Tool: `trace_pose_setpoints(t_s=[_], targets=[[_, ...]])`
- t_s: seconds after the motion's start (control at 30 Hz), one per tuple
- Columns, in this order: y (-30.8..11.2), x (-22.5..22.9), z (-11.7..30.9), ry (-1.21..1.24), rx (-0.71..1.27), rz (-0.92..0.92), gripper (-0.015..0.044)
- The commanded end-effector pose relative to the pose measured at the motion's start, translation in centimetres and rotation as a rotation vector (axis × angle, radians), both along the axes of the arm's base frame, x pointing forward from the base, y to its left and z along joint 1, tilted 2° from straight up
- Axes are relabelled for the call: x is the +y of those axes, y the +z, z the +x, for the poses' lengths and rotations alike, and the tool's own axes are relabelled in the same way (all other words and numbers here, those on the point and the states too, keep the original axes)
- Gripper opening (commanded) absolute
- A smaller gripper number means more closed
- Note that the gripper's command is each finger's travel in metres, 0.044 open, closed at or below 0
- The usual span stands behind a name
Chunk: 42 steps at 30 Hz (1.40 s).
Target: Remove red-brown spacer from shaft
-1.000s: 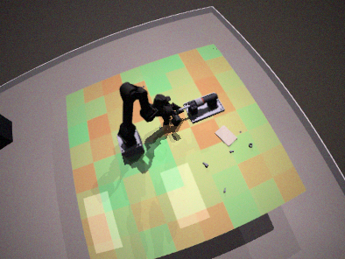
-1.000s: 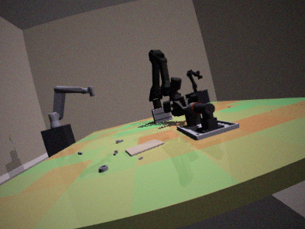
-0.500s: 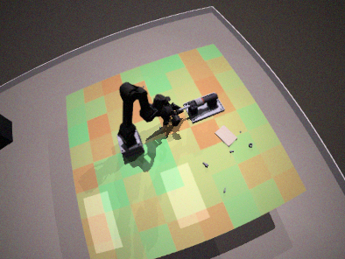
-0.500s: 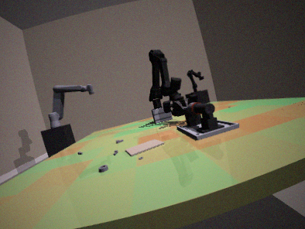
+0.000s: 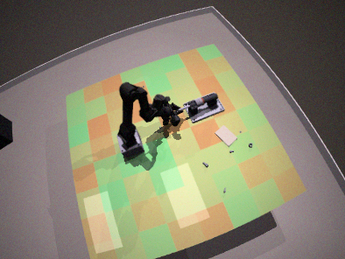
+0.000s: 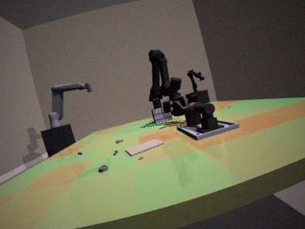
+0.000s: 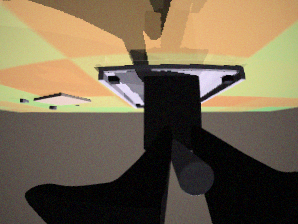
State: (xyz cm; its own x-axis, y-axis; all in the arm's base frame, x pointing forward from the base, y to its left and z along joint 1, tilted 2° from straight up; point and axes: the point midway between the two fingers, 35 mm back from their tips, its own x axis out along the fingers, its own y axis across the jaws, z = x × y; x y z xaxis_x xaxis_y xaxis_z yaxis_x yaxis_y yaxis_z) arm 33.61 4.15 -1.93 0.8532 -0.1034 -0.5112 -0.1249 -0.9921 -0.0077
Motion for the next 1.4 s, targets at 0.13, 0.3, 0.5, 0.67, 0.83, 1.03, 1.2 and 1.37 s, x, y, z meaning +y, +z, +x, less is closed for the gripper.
trace_pose_setpoints(t_s=[0.13,0.3,0.5,0.67,0.83,1.03,1.2,1.37], targets=[[-0.01,-0.02,-0.14,-0.004,0.0,0.003,0.0],[-0.01,-0.01,-0.2,-0.004,0.0,0.003,0.0],[-0.01,0.0,-0.27,-0.004,0.0,0.003,0.0],[-0.01,0.01,-0.33,-0.004,0.001,0.003,0.0],[-0.01,0.02,-0.38,-0.004,0.001,0.003,0.0],[-0.01,0.03,-0.45,-0.004,0.001,0.003,0.0],[-0.01,0.03,-0.51,-0.004,0.001,0.003,0.0],[-0.01,0.04,-0.57,-0.004,0.001,0.003,0.0]])
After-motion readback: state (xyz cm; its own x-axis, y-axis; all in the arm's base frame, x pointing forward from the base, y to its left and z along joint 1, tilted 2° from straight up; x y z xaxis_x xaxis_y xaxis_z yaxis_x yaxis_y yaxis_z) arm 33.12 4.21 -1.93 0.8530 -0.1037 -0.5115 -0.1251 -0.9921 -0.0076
